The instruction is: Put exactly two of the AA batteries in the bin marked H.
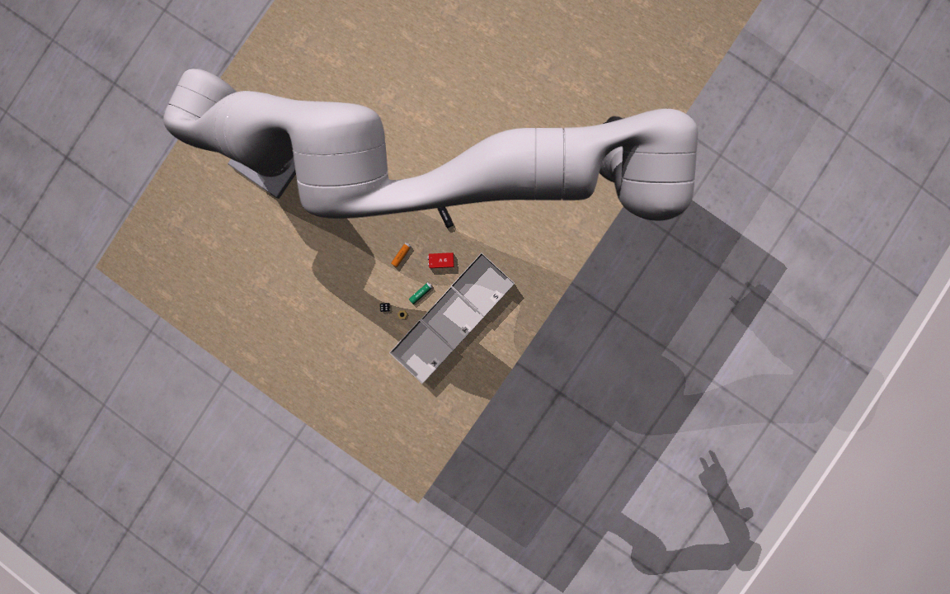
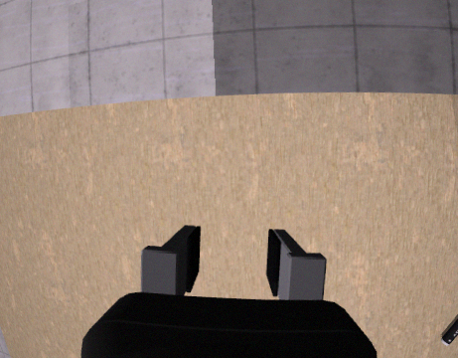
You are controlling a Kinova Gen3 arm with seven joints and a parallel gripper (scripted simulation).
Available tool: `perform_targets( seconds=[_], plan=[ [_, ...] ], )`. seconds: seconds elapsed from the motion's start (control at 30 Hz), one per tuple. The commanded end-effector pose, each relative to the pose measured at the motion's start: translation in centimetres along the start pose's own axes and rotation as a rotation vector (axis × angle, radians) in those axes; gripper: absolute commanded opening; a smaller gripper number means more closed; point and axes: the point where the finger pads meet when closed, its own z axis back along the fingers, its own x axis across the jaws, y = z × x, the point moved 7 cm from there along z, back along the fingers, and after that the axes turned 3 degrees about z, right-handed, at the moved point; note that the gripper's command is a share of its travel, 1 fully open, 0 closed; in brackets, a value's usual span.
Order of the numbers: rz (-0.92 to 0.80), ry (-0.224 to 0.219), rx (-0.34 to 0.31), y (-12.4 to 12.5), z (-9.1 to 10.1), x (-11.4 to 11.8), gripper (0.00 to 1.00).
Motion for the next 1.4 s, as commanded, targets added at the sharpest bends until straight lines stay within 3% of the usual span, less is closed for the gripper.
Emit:
perform_targets(
  seconds=[0.0, 0.1, 0.3, 0.8, 0.87, 1.37],
  plan=[
    [-0.009, -0.009, -0.013, 0.2, -2.4, 1.3, 0.31],
    [-0.009, -0.009, -0.013, 0.6, -4.2, 1.8, 0.31],
    [-0.155, -0.02, 0.011, 0.0, -3.4, 3.2, 0.31],
    [-0.894, -0.074, 0.127, -3.4, -2.0, 10.9, 0.31],
    [-0.894, -0.074, 0.127, -3.4, -2.0, 10.9, 0.31],
    [-1.632, -0.04, 0.255, -8.4, -0.9, 18.2, 0.31]
  ],
)
